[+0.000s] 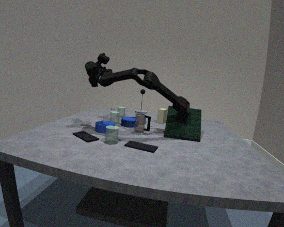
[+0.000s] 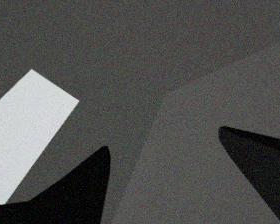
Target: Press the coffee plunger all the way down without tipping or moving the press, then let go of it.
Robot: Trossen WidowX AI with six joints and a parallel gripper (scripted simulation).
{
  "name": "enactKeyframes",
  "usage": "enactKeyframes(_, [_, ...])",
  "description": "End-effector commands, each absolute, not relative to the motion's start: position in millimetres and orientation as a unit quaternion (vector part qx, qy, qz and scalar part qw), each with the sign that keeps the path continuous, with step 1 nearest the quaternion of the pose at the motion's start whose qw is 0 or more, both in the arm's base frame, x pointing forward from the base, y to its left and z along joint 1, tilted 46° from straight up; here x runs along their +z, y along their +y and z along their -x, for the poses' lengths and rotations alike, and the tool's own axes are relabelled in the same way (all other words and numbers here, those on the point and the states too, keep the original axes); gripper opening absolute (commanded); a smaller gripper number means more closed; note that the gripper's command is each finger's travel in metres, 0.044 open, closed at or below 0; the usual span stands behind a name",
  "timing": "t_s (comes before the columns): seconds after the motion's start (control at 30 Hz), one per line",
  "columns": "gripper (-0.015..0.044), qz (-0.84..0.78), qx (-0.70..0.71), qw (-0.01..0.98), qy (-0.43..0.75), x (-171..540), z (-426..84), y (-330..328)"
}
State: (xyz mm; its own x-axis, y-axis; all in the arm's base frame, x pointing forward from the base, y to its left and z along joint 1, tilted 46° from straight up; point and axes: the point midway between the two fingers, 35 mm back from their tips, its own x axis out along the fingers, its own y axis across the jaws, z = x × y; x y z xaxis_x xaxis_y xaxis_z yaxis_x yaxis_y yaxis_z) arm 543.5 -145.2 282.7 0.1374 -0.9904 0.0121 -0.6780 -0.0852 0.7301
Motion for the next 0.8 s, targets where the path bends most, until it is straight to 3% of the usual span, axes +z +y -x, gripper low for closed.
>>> enactKeyframes(0.0, [0.0426, -0.689, -0.260, 0.308, -0.602, 282, -544, -147])
enactKeyframes(0.17, [0.0440, -0.658, -0.346, 0.430, -0.513, 276, -545, -183])
enactKeyframes(0.37, [0.0440, -0.534, -0.496, 0.647, -0.223, 234, -520, -255])
enactKeyframes(0.5, [0.0440, -0.510, -0.515, 0.671, -0.156, 218, -504, -268])
enactKeyframes(0.67, [0.0440, -0.419, -0.517, 0.740, 0.100, 171, -453, -288])
enactKeyframes(0.77, [0.0440, -0.392, -0.493, 0.752, 0.192, 154, -428, -288])
